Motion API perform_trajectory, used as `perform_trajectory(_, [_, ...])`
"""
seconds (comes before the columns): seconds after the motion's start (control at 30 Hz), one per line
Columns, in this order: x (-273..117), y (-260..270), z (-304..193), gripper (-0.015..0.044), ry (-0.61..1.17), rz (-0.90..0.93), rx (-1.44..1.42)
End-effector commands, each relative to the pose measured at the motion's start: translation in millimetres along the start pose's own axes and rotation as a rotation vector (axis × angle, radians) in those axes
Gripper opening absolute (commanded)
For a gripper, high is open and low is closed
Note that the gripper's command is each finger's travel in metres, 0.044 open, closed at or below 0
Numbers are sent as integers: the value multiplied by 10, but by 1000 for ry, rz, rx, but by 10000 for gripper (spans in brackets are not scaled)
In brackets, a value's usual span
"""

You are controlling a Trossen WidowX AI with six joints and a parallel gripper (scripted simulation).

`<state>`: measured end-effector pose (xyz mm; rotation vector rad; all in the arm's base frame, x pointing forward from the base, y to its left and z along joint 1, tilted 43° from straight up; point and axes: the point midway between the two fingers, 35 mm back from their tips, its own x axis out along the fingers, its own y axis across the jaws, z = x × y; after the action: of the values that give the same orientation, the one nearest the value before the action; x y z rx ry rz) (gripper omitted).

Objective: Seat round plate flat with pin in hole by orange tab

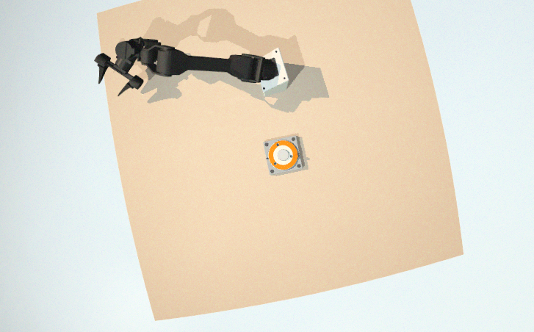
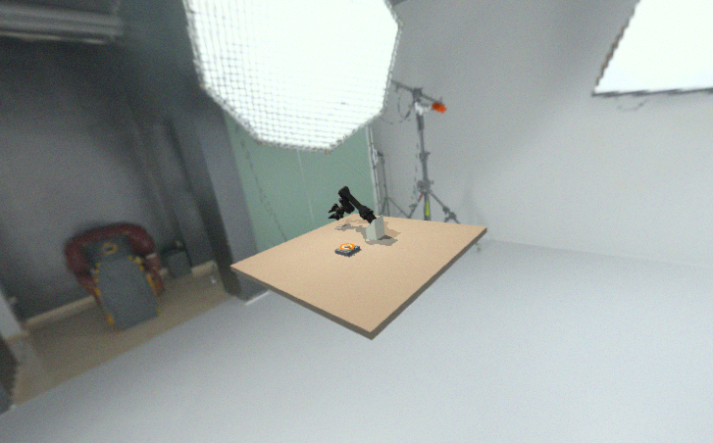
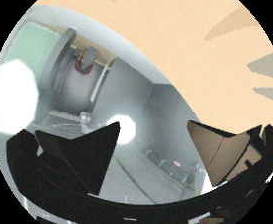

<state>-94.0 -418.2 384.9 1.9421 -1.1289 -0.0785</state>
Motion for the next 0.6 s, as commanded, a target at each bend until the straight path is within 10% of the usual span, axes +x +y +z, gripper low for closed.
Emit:
perform_trajectory(0.0, [18,-12,-9,374,3,-1,-8])
perform_trajectory(0.47, [1534,-1300,-711,6,115,-98,-111])
perform_trajectory(0.57, [1657,-1551,-870,0,117,-142,-98])
